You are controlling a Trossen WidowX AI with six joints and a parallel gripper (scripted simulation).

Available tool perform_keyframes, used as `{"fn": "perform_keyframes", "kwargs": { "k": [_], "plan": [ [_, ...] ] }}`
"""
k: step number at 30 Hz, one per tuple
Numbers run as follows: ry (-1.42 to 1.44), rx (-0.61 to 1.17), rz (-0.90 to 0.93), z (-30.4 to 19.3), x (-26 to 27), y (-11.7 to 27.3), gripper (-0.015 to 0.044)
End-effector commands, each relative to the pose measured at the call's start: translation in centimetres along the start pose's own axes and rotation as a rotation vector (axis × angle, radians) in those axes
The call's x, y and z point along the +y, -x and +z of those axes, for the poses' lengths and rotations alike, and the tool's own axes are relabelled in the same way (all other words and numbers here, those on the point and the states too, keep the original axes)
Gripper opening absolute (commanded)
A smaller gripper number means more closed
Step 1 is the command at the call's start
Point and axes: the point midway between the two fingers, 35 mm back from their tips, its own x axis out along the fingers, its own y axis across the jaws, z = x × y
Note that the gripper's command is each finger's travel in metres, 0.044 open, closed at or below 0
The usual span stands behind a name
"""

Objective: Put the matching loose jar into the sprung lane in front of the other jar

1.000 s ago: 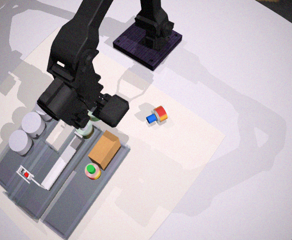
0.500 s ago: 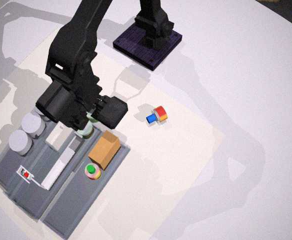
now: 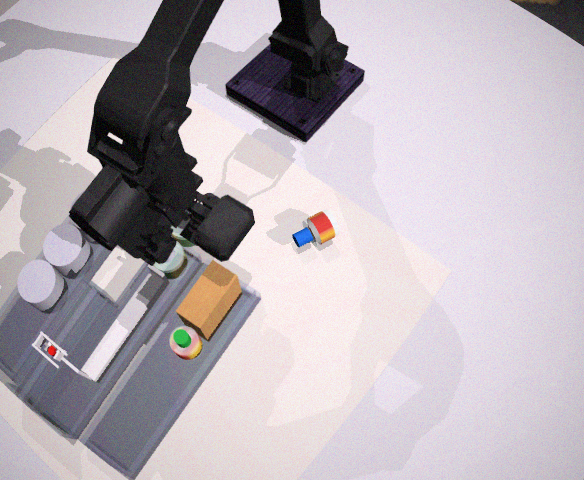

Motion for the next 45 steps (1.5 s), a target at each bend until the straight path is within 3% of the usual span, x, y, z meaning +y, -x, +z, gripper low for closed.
{"fn": "perform_keyframes", "kwargs": {
  "k": [1,45],
  "plan": [
    [0.005,-0.023,-0.003,0.8,0.0,0.2,0.0000],
    [0.005,-0.024,-0.003,2.6,0.0,0.3,0.0000]
  ]
}}
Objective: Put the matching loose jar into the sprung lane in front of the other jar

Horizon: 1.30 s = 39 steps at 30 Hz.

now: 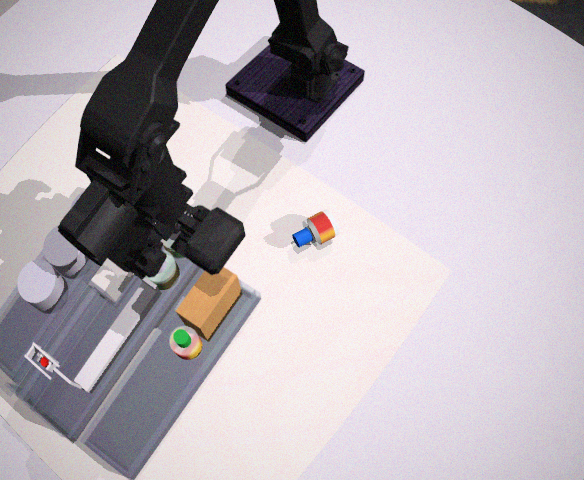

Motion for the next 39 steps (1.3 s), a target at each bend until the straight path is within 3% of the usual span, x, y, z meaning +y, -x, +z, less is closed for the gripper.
{"fn": "perform_keyframes", "kwargs": {
  "k": [1,39],
  "plan": [
    [0.005,-0.025,-0.003,0.9,0.0,0.3,0.0000],
    [0.005,-0.026,-0.003,2.4,0.0,0.6,0.0000]
  ]
}}
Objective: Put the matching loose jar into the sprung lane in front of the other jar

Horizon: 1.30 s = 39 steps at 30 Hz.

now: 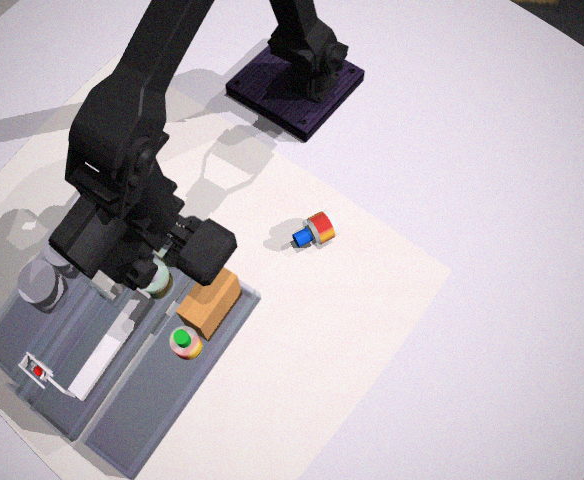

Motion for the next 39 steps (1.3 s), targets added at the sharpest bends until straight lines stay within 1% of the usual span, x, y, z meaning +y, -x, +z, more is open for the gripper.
{"fn": "perform_keyframes", "kwargs": {
  "k": [1,39],
  "plan": [
    [0.005,-0.029,-0.003,0.89,-0.04,0.47,0.0000],
    [0.005,-0.030,-0.003,1.64,-0.04,0.69,0.0000]
  ]
}}
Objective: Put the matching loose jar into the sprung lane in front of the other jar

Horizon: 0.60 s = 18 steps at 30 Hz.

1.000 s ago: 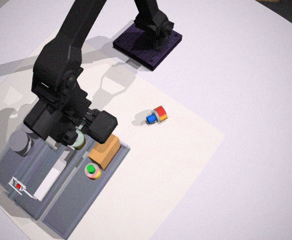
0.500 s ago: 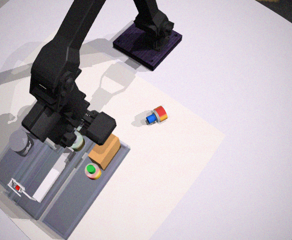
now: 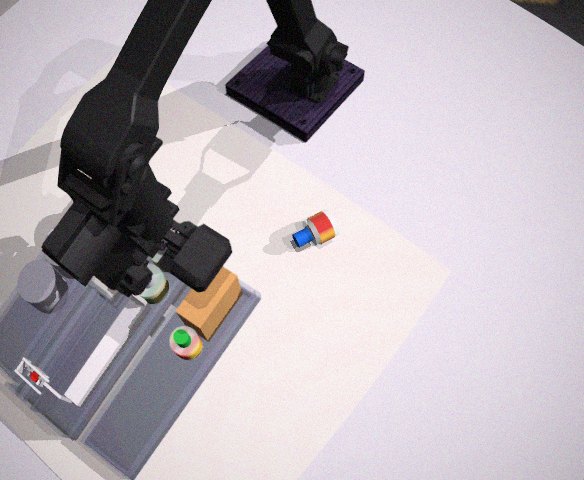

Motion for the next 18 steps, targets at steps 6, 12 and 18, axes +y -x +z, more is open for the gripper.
{"fn": "perform_keyframes", "kwargs": {
  "k": [6,12,18],
  "plan": [
    [0.005,-0.030,-0.003,0.73,-0.04,0.34,0.0000],
    [0.005,-0.030,-0.003,0.78,-0.04,0.22,0.0000],
    [0.005,-0.030,-0.003,0.86,-0.04,0.19,0.0000]
  ]
}}
